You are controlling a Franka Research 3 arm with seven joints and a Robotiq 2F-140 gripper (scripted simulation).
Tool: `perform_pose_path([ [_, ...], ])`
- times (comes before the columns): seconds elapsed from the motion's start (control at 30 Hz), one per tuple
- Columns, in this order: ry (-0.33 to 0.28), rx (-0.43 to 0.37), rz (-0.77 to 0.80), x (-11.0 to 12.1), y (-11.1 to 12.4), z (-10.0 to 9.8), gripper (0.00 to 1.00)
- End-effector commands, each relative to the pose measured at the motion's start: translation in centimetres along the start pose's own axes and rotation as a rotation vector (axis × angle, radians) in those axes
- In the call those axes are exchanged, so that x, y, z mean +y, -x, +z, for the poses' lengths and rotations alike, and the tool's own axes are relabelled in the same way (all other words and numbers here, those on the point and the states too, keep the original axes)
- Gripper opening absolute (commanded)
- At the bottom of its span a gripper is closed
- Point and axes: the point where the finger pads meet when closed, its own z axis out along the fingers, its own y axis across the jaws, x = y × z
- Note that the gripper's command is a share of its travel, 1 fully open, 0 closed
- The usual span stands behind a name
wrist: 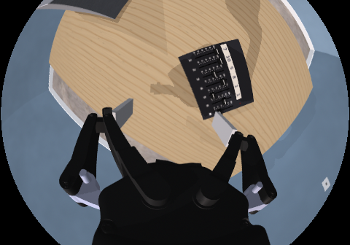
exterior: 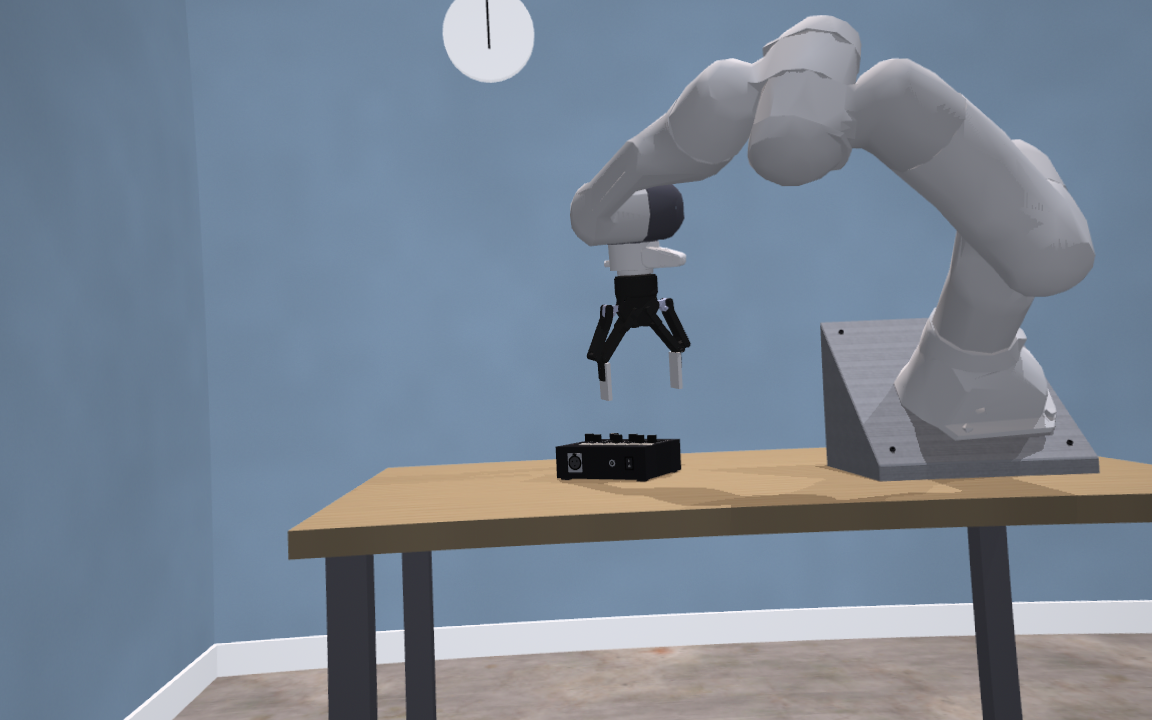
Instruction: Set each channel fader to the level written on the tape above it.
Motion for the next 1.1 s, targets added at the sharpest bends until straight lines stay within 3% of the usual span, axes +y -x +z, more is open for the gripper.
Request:
perform_pose_path([
  [0.0,-0.016,0.004,0.229,0.07,-0.07,0.07,1.00],
  [1.07,-0.072,-0.005,1.083,0.07,-0.07,0.07,1.00],
])
